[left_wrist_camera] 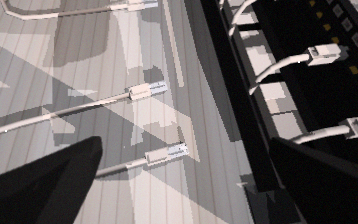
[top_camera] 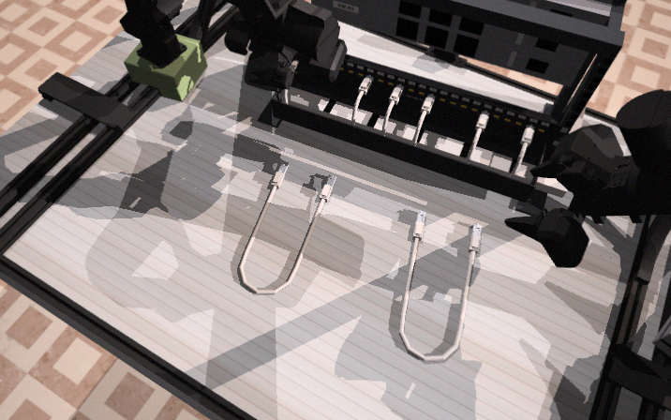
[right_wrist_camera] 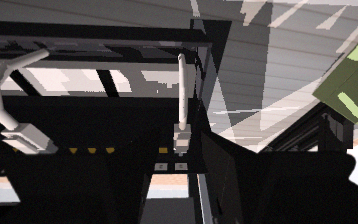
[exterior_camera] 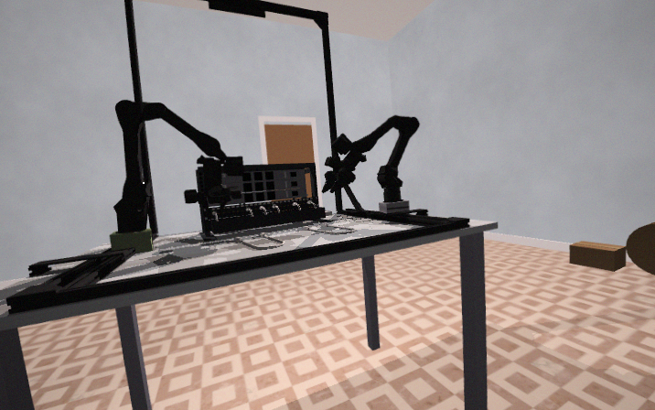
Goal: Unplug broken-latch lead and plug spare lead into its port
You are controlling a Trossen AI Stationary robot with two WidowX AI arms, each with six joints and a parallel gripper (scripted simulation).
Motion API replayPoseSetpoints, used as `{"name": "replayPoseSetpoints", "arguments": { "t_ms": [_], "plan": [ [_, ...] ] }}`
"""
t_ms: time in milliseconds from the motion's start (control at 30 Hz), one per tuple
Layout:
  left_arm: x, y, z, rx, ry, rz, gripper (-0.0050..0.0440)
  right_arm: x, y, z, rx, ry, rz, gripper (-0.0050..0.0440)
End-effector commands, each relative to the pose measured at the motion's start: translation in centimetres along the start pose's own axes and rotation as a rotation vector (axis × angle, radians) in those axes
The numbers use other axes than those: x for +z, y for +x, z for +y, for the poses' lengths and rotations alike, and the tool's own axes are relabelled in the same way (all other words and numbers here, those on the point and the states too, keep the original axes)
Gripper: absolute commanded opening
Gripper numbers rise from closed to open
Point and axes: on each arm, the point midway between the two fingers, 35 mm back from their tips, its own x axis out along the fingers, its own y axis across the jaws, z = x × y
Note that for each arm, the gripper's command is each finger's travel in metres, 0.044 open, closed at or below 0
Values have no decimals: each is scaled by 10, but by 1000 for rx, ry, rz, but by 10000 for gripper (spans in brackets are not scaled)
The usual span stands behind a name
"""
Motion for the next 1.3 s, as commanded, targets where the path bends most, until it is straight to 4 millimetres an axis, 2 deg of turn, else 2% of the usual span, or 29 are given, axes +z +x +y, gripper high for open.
{"name": "replayPoseSetpoints", "arguments": {
  "t_ms": [0, 800, 833, 1267],
  "plan": [
    [0, 0, 0, 0, 0, 0, 440, -1, 7, -1, -2, 3, 6, 176],
    [0, 0, 0, 0, 0, 0, 440, -1, 7, -1, -2, 3, 6, 176],
    [0, 0, 0, 0, 0, 0, 440, 0, 6, -1, -3, 1, 1, 0],
    [0, 0, 0, 0, 0, 0, 440, 0, 6, -1, -3, 1, 1, 0]
  ]
}}
